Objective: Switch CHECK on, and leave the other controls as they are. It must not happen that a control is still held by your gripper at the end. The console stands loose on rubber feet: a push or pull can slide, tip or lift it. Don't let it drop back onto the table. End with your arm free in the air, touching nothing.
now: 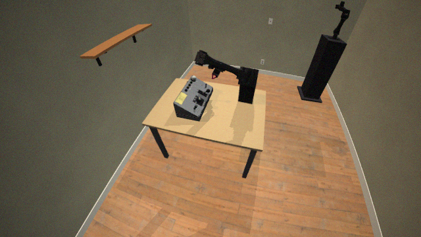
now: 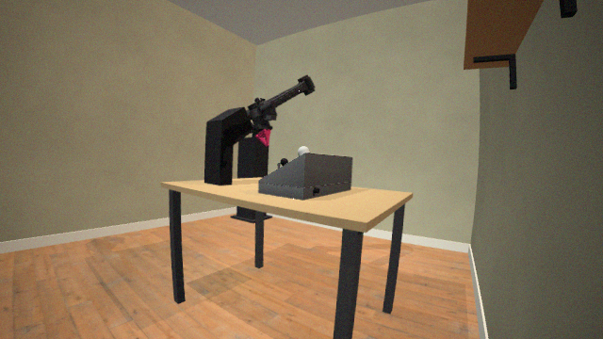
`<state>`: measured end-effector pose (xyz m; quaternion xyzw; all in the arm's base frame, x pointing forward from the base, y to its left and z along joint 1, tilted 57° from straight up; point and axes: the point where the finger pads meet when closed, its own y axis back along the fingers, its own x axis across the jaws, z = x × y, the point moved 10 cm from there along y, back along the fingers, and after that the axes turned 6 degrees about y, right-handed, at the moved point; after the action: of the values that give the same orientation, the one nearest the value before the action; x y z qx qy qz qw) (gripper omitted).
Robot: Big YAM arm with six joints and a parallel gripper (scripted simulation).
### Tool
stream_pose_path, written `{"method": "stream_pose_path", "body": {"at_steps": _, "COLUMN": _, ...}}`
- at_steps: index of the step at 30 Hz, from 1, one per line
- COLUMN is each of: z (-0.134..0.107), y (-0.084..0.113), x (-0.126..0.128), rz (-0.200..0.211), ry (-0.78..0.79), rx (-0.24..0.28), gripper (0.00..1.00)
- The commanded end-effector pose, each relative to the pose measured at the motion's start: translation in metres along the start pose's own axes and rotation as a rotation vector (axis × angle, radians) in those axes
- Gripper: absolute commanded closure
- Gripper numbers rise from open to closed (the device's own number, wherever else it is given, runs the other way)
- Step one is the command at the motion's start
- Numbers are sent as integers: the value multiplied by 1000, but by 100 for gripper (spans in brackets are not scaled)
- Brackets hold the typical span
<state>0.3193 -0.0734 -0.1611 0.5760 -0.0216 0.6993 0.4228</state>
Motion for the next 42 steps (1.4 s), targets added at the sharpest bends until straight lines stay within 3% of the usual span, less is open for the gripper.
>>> {"method": "stream_pose_path", "body": {"at_steps": 1, "z": 11, "y": 19, "x": -2, "rz": -14, "ry": 56, "rx": -15, "gripper": 100}}
{"method": "stream_pose_path", "body": {"at_steps": 4, "z": 17, "y": 20, "x": -4, "rz": -13, "ry": 68, "rx": -22, "gripper": 100}}
{"method": "stream_pose_path", "body": {"at_steps": 5, "z": 13, "y": 13, "x": 2, "rz": -1, "ry": 80, "rx": 5, "gripper": 100}}
{"method": "stream_pose_path", "body": {"at_steps": 9, "z": 3, "y": 9, "x": -1, "rz": -4, "ry": 63, "rx": 24, "gripper": 100}}
{"method": "stream_pose_path", "body": {"at_steps": 10, "z": 3, "y": 9, "x": -1, "rz": -4, "ry": 63, "rx": 24, "gripper": 0}}
{"method": "stream_pose_path", "body": {"at_steps": 42, "z": 5, "y": 9, "x": -1, "rz": -3, "ry": 66, "rx": 19, "gripper": 0}}
